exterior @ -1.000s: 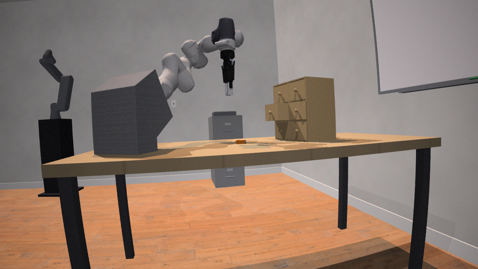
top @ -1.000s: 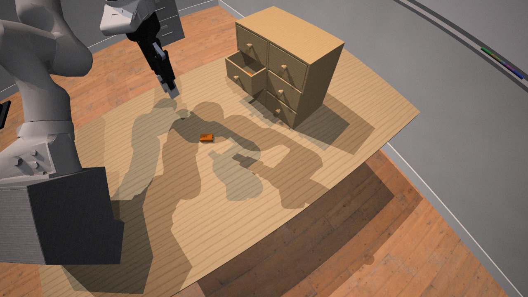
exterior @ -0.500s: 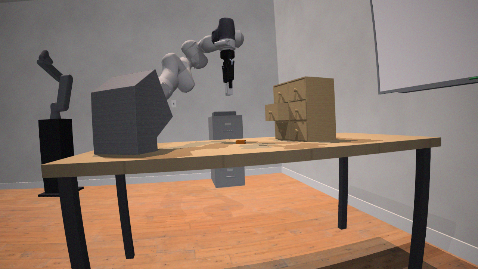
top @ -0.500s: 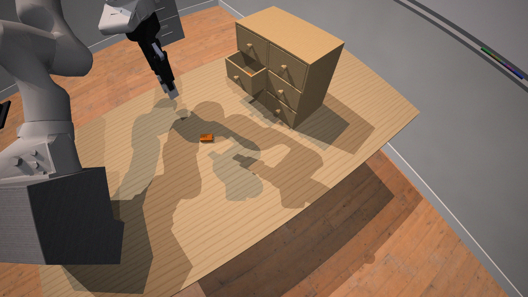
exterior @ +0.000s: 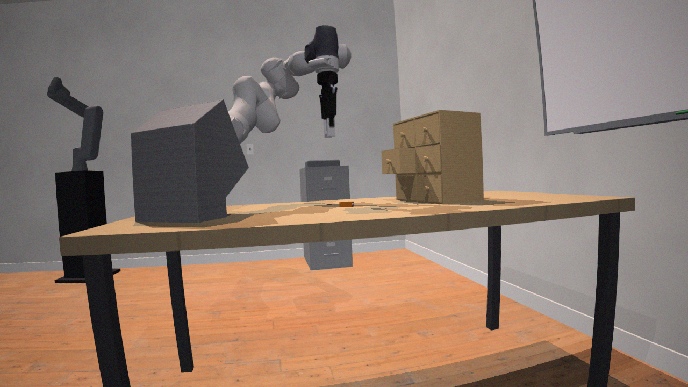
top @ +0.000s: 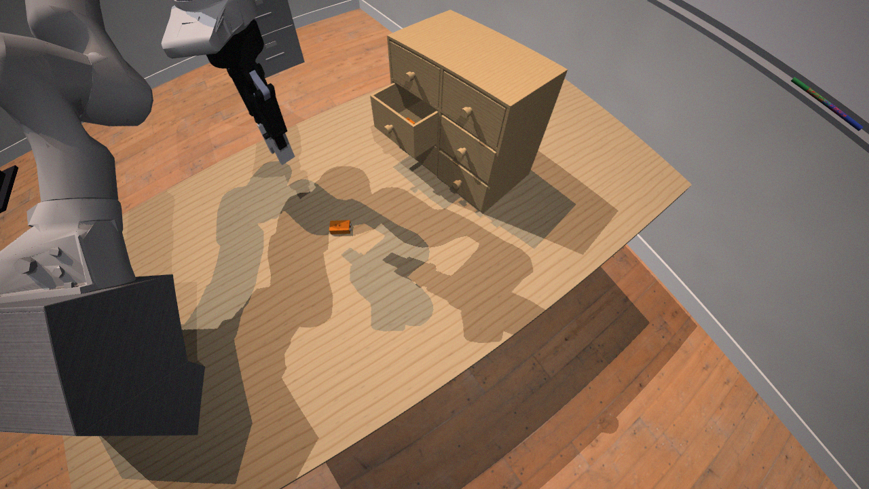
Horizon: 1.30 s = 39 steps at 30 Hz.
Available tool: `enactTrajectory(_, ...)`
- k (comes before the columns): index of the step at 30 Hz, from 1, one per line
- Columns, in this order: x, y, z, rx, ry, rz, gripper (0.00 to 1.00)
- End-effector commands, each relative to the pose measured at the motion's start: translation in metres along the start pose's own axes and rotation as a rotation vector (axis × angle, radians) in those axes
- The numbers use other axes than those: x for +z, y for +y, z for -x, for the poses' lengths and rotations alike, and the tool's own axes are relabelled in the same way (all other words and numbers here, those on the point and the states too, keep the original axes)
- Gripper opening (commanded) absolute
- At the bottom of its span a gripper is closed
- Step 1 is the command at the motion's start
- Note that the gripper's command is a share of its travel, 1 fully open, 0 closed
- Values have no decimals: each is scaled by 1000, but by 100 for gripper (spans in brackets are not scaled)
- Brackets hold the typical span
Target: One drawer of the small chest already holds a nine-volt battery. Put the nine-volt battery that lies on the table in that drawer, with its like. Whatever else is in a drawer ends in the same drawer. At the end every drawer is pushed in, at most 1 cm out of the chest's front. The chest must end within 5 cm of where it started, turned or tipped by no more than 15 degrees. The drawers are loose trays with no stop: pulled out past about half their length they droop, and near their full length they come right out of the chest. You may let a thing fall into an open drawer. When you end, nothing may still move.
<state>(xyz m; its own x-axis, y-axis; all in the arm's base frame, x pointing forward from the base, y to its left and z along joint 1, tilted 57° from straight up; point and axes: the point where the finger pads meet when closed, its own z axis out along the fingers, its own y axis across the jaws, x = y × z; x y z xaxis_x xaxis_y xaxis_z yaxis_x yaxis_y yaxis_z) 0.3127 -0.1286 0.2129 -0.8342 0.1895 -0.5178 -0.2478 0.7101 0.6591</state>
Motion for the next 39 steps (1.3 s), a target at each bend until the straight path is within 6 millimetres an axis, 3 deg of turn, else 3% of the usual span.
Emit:
enactTrajectory(1,-1,-1,0,5,4,-5,20)
enactTrajectory(3,-1,-1,0,5,4,-5,20)
enactTrajectory(4,0,0,0,1,0,0,100)
enactTrajectory(28,-3,0,0,-2,-1,1,100)
enactTrajectory(32,-24,0,0,-4,-1,1,100)
enactTrajectory(39,-92,0,0,-4,-1,1,100)
